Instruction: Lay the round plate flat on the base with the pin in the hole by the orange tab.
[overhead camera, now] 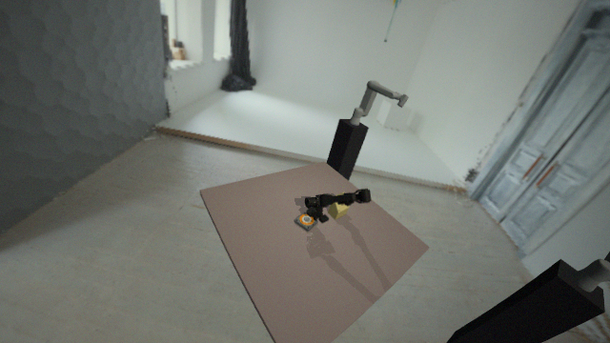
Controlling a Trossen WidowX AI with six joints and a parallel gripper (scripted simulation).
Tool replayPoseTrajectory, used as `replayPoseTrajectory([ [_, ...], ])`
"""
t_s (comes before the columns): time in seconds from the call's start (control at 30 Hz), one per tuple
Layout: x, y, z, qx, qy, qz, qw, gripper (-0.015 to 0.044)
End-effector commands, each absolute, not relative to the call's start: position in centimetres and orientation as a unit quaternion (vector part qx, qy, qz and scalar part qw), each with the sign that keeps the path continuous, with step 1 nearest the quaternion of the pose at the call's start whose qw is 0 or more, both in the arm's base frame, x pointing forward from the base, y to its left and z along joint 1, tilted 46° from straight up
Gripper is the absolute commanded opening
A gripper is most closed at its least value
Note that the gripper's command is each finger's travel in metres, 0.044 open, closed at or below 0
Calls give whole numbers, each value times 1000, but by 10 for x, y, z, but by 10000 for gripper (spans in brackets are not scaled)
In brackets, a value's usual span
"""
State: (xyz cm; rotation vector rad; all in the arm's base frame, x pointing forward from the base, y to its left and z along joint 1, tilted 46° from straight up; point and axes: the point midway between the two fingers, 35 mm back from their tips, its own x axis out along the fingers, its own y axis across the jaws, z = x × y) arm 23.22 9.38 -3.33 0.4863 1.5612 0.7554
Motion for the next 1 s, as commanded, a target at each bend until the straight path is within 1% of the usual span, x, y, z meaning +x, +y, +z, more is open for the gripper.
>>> replayPoseTrajectory([
  [0.0,238,97,-30,211,676,331,623,0],
  [0.4,243,102,-27,211,676,331,624,0],
  [0.73,247,69,4,210,676,330,624,0],
  [0.97,246,72,1,213,677,329,623,0],
])
